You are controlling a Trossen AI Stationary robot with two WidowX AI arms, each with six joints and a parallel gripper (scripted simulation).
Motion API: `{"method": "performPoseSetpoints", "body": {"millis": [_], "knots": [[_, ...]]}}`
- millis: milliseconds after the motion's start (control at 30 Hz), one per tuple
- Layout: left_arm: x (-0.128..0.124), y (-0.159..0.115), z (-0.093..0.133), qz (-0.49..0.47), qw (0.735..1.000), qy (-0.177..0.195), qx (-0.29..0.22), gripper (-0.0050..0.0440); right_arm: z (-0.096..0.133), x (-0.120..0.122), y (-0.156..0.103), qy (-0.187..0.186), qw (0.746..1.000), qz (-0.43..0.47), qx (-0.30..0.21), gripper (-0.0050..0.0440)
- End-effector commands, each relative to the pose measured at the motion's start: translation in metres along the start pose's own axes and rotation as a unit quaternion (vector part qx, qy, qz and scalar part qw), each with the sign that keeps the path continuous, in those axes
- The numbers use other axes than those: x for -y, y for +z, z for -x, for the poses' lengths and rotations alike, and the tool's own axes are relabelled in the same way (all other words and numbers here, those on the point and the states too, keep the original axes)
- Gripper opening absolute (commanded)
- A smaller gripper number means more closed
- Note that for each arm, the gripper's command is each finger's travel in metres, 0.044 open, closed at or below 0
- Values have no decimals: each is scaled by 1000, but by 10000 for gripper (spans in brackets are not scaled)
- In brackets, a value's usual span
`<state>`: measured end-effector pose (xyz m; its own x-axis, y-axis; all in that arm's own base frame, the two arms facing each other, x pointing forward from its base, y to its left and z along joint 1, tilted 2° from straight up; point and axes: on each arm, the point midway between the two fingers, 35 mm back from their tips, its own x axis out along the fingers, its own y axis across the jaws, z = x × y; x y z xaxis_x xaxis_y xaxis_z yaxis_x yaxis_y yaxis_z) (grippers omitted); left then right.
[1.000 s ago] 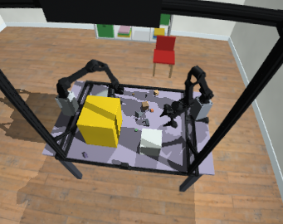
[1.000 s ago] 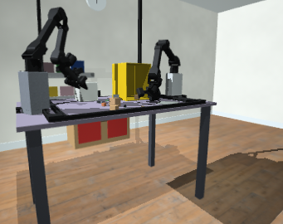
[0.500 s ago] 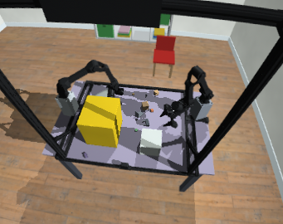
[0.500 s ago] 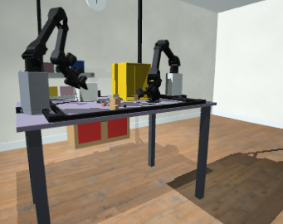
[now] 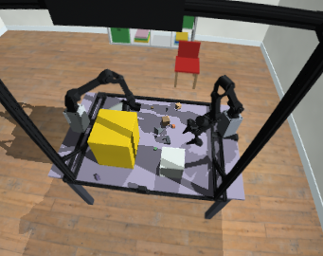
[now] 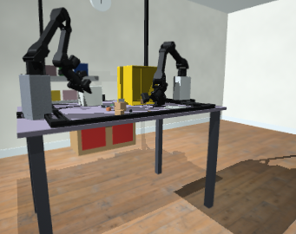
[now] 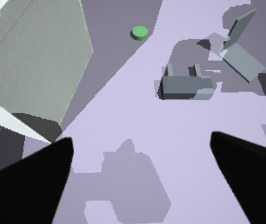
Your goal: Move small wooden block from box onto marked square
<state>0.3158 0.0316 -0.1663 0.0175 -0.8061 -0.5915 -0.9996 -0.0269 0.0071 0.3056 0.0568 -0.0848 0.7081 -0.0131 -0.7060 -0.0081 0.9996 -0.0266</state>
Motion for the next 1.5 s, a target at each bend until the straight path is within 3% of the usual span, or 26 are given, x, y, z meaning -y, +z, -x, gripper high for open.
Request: {"method": "performPoseSetpoints", "body": {"millis": [0,1467], "knots": [[4,-7,-2,-4,1000,-4,2,400,0,1,0,-3,1000,-3,1,400],[4,-35,-42,-4,1000,-4,2,400,0,1,0,-3,1000,-3,1,400]]}}
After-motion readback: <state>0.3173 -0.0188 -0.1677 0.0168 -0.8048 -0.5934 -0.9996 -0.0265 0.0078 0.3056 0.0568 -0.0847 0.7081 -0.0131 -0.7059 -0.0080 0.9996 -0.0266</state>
